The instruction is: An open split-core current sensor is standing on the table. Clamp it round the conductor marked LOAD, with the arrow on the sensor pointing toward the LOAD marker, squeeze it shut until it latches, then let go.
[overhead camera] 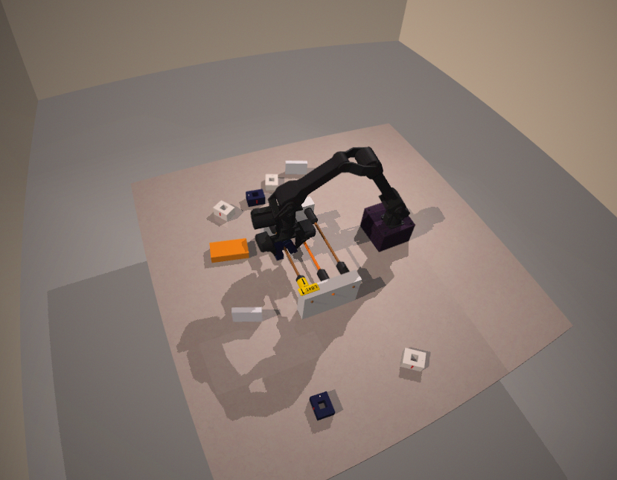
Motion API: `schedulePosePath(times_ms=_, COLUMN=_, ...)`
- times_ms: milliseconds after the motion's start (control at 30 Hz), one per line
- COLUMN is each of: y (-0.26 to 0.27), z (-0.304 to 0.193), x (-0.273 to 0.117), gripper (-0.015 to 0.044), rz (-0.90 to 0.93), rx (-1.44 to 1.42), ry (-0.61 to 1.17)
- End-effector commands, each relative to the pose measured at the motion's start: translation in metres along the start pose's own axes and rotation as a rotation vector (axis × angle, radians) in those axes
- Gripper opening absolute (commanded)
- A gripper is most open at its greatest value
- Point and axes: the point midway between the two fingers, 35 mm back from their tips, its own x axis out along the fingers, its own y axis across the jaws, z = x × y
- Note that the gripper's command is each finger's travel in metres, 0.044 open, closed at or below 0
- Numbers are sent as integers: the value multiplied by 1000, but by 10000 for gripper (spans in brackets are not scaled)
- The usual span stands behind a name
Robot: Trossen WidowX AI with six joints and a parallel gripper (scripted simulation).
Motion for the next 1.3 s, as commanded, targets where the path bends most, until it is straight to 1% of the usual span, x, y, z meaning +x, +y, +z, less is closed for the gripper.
schedulePosePath(times_ms=0, y=0, z=0, x=-2, gripper=0, rz=3, rx=-1, ry=0)
schedulePosePath(times_ms=433, y=1, z=0, x=1, gripper=0, rz=20, rx=0, ry=0)
schedulePosePath(times_ms=800, y=7, z=0, x=2, gripper=0, rz=255, rx=0, ry=-1)
schedulePosePath(times_ms=1267, y=7, z=0, x=2, gripper=0, rz=260, rx=0, ry=-1)
